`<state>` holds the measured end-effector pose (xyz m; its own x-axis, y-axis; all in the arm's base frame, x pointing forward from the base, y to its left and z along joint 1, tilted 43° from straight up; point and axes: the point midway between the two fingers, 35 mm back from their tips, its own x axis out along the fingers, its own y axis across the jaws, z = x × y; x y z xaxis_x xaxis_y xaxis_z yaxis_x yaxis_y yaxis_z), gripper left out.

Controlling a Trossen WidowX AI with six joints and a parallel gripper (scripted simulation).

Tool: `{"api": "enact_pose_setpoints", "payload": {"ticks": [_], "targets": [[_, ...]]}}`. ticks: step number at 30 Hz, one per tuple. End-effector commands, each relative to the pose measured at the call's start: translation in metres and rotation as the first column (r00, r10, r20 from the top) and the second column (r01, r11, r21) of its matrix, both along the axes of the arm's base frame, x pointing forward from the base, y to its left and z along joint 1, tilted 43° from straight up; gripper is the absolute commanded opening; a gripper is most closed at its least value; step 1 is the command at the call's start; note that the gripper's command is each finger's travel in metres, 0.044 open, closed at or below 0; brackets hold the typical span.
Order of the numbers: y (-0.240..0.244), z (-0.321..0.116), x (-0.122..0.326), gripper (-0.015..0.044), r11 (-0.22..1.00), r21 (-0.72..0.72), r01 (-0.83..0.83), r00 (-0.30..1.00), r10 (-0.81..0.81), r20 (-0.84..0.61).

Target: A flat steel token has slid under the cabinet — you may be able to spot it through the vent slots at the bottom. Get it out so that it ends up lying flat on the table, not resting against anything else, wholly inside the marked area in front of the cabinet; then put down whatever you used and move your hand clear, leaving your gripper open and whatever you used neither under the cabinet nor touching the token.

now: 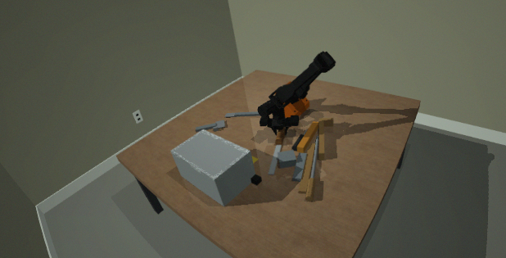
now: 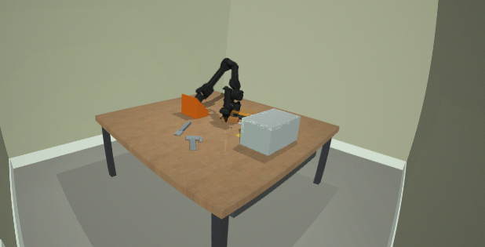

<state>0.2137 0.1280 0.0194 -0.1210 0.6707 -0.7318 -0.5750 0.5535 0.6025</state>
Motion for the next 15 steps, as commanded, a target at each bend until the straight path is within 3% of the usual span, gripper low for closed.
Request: {"api": "enact_pose_setpoints", "payload": {"ticks": [1,9,13,15], "targets": [[-0.0001,0.0003,0.0001,0.0158,1.000,0.001,-0.003,1.000,0.003,0.003],[-0.0001,0.0003,0.0001,0.0105,1.000,0.001,-0.003,1.000,0.003,0.003],[-0.0001,0.0003,0.0001,0.0000,1.000,0.001,-0.003,1.000,0.003,0.003],[-0.0003,0.0003,0.0000,0.0000,1.000,0.000,-0.001,1.000,0.001,0.001]]}}
